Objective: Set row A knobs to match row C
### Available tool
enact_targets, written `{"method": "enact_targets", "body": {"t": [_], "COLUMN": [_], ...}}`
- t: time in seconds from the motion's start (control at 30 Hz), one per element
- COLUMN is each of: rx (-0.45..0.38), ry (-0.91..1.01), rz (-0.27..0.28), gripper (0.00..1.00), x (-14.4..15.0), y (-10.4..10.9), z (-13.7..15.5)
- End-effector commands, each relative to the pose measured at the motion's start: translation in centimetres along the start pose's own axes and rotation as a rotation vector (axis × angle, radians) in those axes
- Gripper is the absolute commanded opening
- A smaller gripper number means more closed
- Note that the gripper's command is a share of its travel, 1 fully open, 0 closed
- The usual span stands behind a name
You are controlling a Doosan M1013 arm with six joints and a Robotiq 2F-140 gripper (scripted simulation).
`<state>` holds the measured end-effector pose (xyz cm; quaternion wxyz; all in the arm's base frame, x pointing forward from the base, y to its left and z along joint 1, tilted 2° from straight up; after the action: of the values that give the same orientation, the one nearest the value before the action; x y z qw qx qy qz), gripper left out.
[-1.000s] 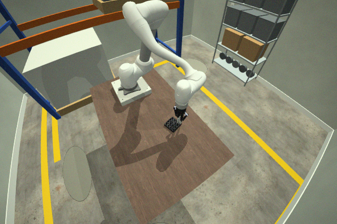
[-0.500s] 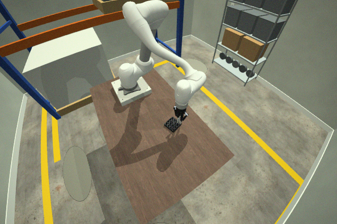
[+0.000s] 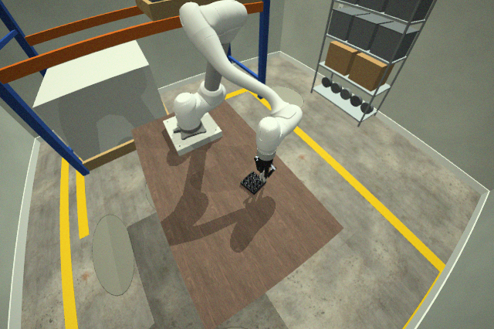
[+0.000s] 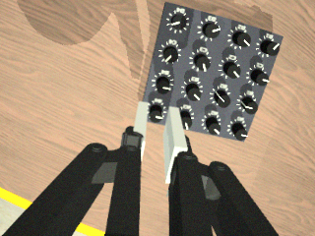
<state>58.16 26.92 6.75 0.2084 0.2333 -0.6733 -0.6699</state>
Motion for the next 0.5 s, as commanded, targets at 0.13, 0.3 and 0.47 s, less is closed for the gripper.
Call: {"method": "enact_targets", "body": {"t": [0.13, 0.3, 0.47], "rx": [0.000, 0.000, 0.000], "ry": [0.000, 0.000, 0.000], "rz": [0.000, 0.000, 0.000], "gripper": [0.12, 0.12, 0.12], "x": [0.00, 0.00, 0.00], "y": [-0.08, -0.24, -0.63], "z": [0.00, 0.00, 0.00]}}
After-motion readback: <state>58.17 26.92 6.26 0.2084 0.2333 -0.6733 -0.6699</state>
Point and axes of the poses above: the point where the finger pads meet when closed, its own y axis back along the fingers, its own x axis across the jaws, z = x × y, the point moved 3 cm from there along y, back along the fingers, and after that the axes turned 12 degrees about y, right-handed, at the moved point
